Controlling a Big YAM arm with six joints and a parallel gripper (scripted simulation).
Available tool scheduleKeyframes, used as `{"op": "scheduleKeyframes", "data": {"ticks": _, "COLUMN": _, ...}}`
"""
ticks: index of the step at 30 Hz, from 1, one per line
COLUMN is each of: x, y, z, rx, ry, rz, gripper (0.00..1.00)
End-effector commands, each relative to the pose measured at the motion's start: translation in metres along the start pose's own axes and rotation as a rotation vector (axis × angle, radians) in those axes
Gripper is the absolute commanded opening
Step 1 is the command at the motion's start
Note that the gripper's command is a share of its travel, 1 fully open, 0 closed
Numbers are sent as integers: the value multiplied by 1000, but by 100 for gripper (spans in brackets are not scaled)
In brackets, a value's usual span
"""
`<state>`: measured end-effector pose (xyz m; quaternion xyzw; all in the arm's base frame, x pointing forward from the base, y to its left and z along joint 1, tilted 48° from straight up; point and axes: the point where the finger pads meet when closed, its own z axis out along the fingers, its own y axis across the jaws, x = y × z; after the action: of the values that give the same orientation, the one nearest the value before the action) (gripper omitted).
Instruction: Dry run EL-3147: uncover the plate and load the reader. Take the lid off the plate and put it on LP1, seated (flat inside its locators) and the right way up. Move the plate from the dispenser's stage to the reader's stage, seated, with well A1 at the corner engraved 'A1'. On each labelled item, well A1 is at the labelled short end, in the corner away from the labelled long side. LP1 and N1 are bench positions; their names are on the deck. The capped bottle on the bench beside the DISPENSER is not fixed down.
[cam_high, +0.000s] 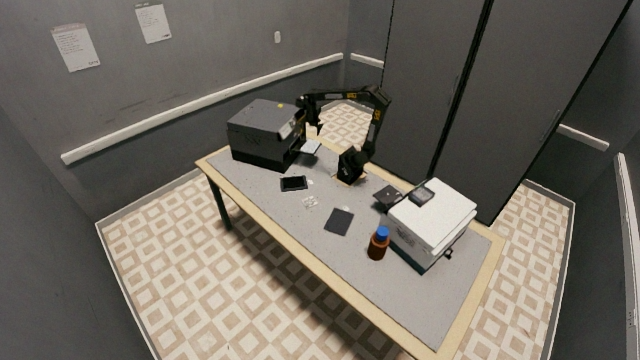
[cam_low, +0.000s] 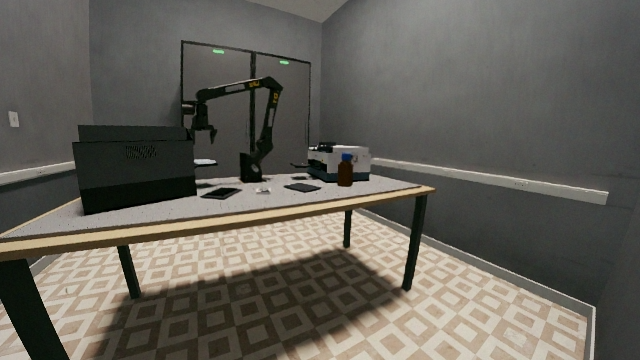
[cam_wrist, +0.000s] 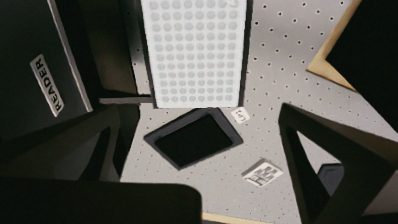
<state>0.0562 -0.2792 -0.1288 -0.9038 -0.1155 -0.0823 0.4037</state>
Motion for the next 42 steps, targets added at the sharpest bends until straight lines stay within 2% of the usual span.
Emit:
{"op": "scheduleKeyframes", "data": {"ticks": 1, "x": 4, "y": 4, "z": -16, "rx": -46, "ry": -1, "rz": -34, "gripper": 0}}
{"op": "scheduleKeyframes", "data": {"ticks": 5, "x": 28, "y": -15, "z": -15, "rx": -22, "ry": -13, "rz": -190, "gripper": 0}}
{"op": "scheduleKeyframes", "data": {"ticks": 8, "x": 29, "y": -12, "z": -15, "rx": -20, "ry": -11, "rz": -205, "gripper": 0}}
{"op": "scheduleKeyframes", "data": {"ticks": 10, "x": 37, "y": -14, "z": -19, "rx": -21, "ry": -12, "rz": -273, "gripper": 0}}
{"op": "scheduleKeyframes", "data": {"ticks": 15, "x": 57, "y": -32, "z": -19, "rx": -11, "ry": -13, "rz": -414, "gripper": 0}}
{"op": "scheduleKeyframes", "data": {"ticks": 21, "x": 79, "y": -36, "z": -29, "rx": -38, "ry": -29, "rz": -586, "gripper": 0}}
{"op": "scheduleKeyframes", "data": {"ticks": 25, "x": 75, "y": -39, "z": -24, "rx": -25, "ry": -16, "rz": -611, "gripper": 0}}
{"op": "scheduleKeyframes", "data": {"ticks": 29, "x": 93, "y": -53, "z": -24, "rx": -17, "ry": -20, "rz": -738, "gripper": 0}}
{"op": "scheduleKeyframes", "data": {"ticks": 34, "x": 106, "y": -54, "z": -33, "rx": -41, "ry": -41, "rz": -887, "gripper": 0}}
{"op": "scheduleKeyframes", "data": {"ticks": 38, "x": 118, "y": -72, "z": -27, "rx": -20, "ry": -31, "rz": -988, "gripper": 0}}
{"op": "scheduleKeyframes", "data": {"ticks": 41, "x": 114, "y": -72, "z": -24, "rx": -11, "ry": -29, "rz": -1009, "gripper": 0}}
{"op": "scheduleKeyframes", "data": {"ticks": 42, "x": 115, "y": -69, "z": -25, "rx": -21, "ry": -25, "rz": -1017, "gripper": 0}}
